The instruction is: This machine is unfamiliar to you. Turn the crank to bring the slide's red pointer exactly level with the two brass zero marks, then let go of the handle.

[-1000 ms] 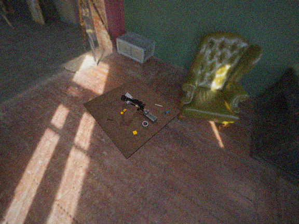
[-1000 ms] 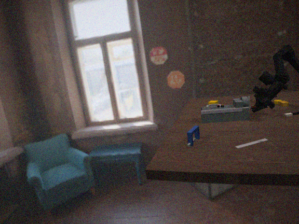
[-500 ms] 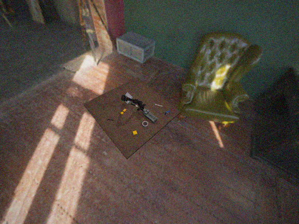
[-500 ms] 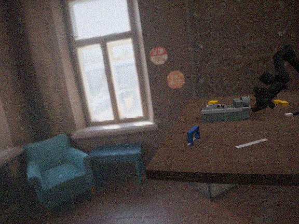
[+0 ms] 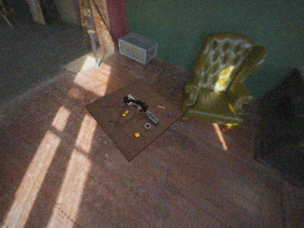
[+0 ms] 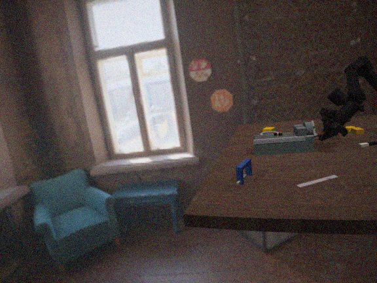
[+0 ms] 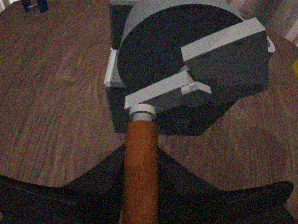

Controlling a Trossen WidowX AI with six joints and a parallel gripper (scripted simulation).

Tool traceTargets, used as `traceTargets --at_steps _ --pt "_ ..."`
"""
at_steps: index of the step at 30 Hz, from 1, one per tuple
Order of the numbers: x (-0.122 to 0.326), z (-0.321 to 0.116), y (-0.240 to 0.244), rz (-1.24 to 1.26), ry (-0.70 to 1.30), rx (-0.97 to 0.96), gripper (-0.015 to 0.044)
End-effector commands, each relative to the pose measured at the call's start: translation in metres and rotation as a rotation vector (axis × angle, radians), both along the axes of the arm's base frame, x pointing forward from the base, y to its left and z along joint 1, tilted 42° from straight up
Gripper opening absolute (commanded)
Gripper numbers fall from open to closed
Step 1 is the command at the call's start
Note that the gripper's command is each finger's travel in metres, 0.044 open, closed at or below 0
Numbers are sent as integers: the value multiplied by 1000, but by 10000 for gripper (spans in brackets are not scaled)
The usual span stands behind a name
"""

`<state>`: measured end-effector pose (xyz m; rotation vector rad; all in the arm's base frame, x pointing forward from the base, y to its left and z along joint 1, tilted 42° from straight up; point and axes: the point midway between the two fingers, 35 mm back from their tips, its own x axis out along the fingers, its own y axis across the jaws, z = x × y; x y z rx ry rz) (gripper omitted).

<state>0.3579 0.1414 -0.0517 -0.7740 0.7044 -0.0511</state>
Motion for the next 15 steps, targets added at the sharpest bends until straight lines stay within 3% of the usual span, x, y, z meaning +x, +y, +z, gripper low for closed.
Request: traceTargets --at_steps 1,15 --pt "-2 1 7 2 0 3 0" --pt "-5 11 21 2 0 4 0"
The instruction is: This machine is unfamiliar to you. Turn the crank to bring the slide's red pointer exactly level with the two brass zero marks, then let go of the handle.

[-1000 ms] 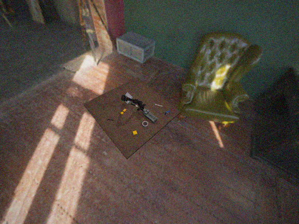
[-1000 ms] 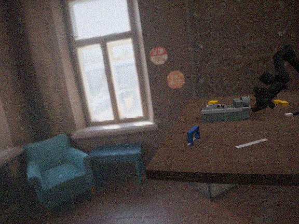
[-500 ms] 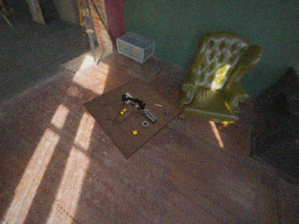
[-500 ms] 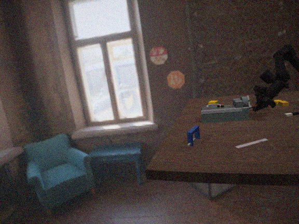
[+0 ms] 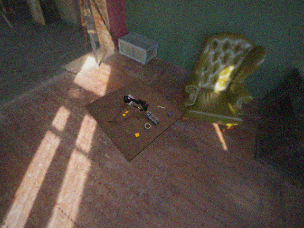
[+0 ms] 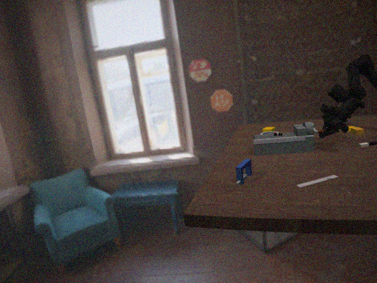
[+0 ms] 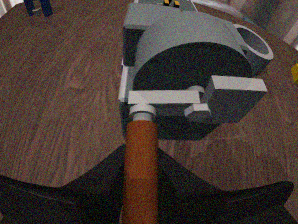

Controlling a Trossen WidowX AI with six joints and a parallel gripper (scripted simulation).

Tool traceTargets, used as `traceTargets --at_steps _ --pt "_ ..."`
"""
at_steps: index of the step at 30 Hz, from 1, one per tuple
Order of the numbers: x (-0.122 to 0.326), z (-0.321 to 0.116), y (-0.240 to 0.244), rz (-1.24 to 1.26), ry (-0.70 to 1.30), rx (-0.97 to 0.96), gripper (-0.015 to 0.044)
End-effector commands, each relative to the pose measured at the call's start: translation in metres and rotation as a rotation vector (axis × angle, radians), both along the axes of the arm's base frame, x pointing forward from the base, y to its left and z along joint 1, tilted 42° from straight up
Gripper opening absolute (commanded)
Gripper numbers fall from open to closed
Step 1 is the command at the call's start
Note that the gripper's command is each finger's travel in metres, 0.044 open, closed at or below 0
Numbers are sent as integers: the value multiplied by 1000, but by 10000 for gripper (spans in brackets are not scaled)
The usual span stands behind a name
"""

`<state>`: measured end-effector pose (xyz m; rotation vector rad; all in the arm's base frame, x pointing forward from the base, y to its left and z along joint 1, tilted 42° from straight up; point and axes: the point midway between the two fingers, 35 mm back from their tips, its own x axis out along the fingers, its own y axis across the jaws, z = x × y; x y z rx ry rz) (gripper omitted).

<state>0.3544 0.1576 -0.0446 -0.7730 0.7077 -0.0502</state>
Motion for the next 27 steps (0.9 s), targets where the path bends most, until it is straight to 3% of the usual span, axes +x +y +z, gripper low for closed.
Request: traceTargets --at_steps 1,27 --pt "-1 5 6 3 -3 4 0" --pt "0 40 9 3 -2 3 0"
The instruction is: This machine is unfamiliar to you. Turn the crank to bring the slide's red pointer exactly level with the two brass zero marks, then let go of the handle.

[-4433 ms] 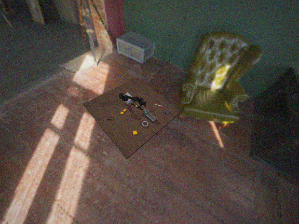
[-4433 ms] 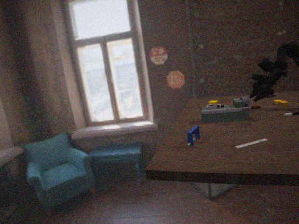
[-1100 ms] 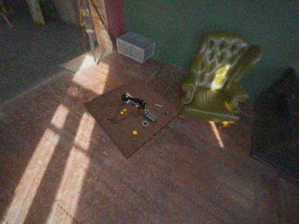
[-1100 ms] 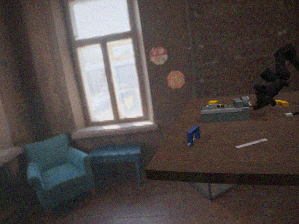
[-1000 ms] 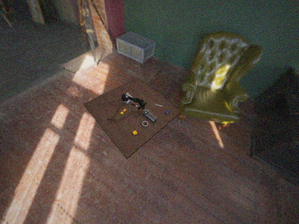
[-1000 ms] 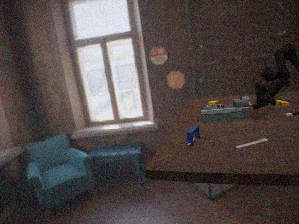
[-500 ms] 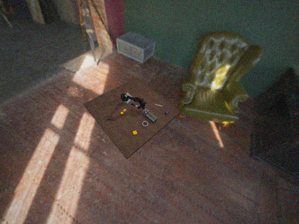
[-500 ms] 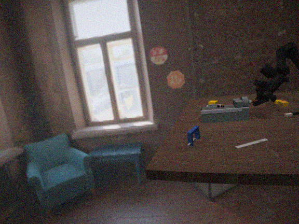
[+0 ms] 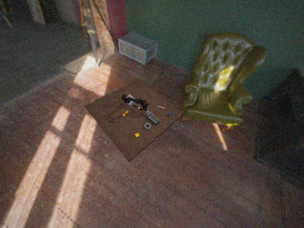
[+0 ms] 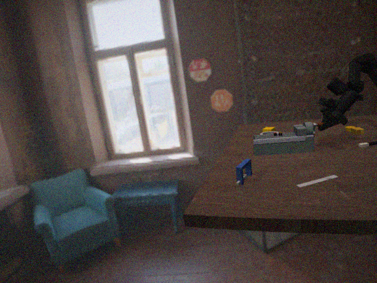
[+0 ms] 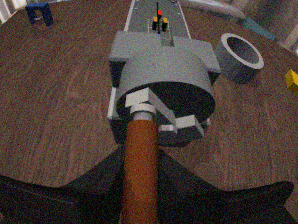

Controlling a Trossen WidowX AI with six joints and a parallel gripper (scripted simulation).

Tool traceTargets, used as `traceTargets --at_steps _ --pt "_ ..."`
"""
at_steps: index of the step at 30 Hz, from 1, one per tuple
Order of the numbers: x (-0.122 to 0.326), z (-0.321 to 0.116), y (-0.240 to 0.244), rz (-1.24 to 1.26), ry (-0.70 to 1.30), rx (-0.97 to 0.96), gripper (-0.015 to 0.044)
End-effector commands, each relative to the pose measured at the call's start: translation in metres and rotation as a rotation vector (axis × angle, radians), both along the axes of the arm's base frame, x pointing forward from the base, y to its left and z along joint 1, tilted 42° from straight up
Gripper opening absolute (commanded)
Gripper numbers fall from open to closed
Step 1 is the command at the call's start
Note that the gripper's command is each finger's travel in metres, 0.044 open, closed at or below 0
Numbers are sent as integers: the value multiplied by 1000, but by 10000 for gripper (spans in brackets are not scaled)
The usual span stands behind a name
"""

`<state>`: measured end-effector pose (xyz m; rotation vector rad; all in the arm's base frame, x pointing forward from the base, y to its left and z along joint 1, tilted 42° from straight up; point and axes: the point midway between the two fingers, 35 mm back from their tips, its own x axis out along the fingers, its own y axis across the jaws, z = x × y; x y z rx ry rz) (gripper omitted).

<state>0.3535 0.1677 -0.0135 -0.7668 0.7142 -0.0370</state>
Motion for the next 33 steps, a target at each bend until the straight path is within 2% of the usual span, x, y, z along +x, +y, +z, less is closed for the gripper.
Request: traceTargets --at_steps 1,33 --pt "1 9 -2 -4 -12 -6 0" --pt "6 23 -19 -4 -12 -8 0"
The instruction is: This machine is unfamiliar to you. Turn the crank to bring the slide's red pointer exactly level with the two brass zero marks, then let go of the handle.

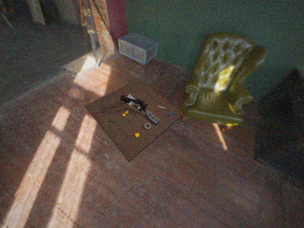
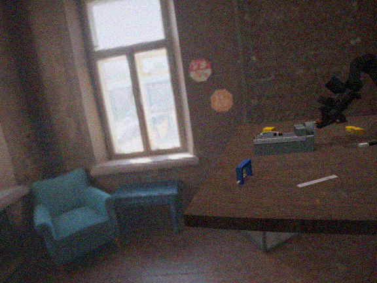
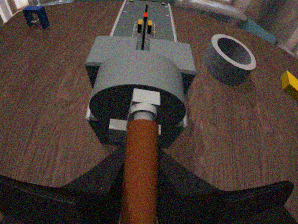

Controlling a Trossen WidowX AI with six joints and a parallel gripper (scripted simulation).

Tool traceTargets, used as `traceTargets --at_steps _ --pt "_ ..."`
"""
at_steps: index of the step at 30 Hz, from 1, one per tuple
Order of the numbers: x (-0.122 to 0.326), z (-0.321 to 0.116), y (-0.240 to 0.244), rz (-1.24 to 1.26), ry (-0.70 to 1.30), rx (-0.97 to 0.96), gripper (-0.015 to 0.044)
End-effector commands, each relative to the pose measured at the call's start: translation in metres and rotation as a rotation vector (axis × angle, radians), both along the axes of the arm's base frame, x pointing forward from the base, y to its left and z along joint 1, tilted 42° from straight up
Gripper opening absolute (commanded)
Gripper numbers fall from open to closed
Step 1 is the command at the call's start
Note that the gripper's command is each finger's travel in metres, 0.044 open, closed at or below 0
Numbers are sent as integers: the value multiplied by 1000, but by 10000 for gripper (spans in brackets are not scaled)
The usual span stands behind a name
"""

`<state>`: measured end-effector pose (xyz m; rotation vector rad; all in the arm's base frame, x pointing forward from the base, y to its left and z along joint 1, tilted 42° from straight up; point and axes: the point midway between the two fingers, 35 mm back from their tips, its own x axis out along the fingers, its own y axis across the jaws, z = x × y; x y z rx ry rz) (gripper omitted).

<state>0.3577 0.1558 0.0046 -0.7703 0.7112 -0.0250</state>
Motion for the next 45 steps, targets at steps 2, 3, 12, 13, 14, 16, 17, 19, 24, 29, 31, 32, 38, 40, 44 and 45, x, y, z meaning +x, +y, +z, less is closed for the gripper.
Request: traceTargets --at_steps 2,3,12,13,14,16,17,19,24,29,31,32,38,40,44,45 --pt "2 5 -8 -16 -14 -9 0" --pt "2 5 -8 -16 -14 -9 0" --pt "3 6 -12 -16 -14 -9 0" --pt "3 6 -13 -16 -14 -9 0" --pt "4 6 -13 -16 -14 -9 0" --pt "4 6 -14 -16 -14 -10 0" --pt "4 6 -14 -16 -14 -10 0" --pt "4 6 -15 -16 -14 -10 0" --pt "5 6 -17 -16 -14 -10 0" --pt "5 6 -19 -16 -14 -10 0" --pt "5 6 -19 -16 -14 -10 0" --pt "5 6 -20 -16 -14 -10 0" --pt "6 5 -21 -16 -14 -10 0" --pt "6 5 -22 -16 -14 -10 0" --pt "6 4 -23 -16 -14 -10 0" --pt "6 4 -24 -16 -14 -10 0"
